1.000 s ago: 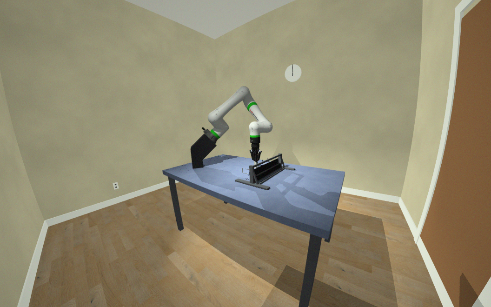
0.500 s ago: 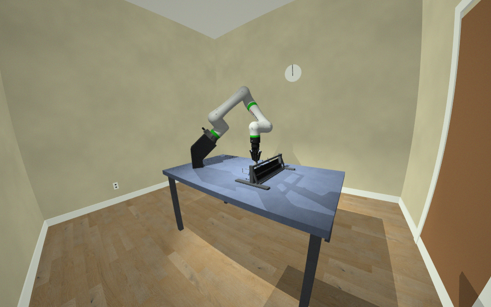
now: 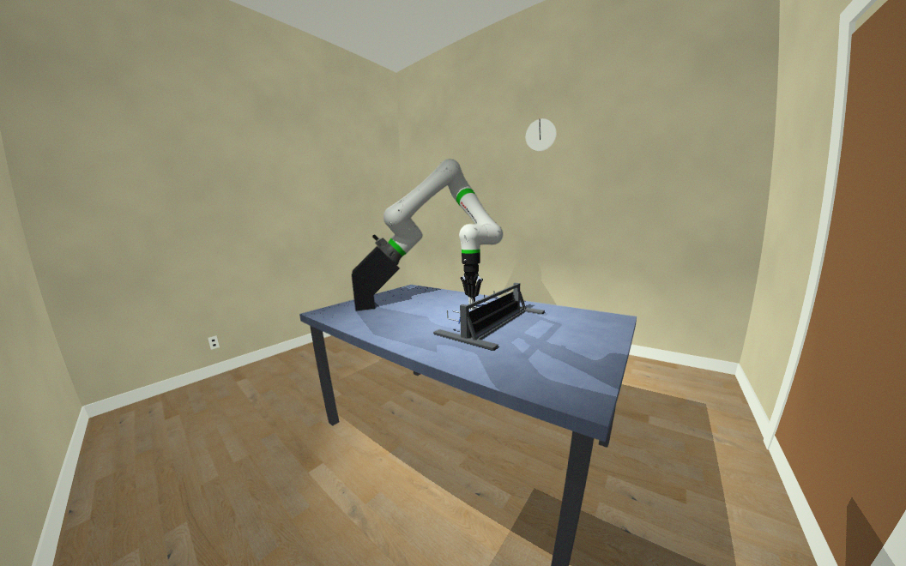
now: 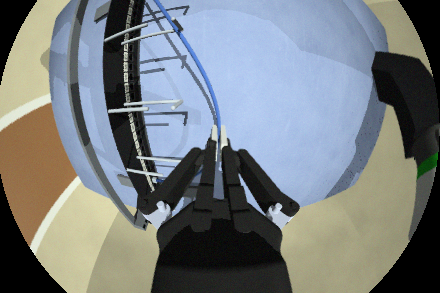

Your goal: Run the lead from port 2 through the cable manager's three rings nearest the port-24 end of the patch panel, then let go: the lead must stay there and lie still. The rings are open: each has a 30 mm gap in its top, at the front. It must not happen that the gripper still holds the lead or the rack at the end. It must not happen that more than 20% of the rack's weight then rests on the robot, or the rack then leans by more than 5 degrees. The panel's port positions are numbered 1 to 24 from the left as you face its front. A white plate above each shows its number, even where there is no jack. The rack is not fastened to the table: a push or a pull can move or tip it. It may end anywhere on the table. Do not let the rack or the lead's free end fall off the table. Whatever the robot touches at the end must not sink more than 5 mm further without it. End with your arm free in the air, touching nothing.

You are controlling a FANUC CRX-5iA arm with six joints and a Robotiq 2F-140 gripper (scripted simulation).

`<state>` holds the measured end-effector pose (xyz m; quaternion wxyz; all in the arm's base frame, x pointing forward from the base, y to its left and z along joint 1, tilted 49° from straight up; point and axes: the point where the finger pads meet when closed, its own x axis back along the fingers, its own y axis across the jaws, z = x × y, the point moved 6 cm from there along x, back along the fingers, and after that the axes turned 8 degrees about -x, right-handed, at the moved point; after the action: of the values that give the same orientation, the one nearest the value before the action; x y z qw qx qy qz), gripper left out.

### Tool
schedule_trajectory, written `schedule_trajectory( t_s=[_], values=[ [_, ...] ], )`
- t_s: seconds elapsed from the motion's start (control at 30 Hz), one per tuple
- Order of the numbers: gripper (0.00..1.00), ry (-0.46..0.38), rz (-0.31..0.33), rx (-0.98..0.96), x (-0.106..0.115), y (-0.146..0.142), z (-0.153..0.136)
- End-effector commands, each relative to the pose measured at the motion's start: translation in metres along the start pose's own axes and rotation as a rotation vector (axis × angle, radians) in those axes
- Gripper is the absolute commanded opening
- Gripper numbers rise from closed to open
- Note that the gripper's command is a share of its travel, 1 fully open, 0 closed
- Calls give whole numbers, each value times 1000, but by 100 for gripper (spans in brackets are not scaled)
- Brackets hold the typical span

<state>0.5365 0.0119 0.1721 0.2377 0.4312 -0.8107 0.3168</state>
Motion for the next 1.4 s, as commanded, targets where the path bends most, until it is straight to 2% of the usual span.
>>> schedule_trajectory(
  t_s=[0.0, 0.9, 1.37],
  values=[
    [0, 0, 0, 0, 0, 0, 0],
    [0, 0, 0, 0, 1, 0, 0],
    [0, 0, 0, 0, 15, 0, 0]
  ],
)
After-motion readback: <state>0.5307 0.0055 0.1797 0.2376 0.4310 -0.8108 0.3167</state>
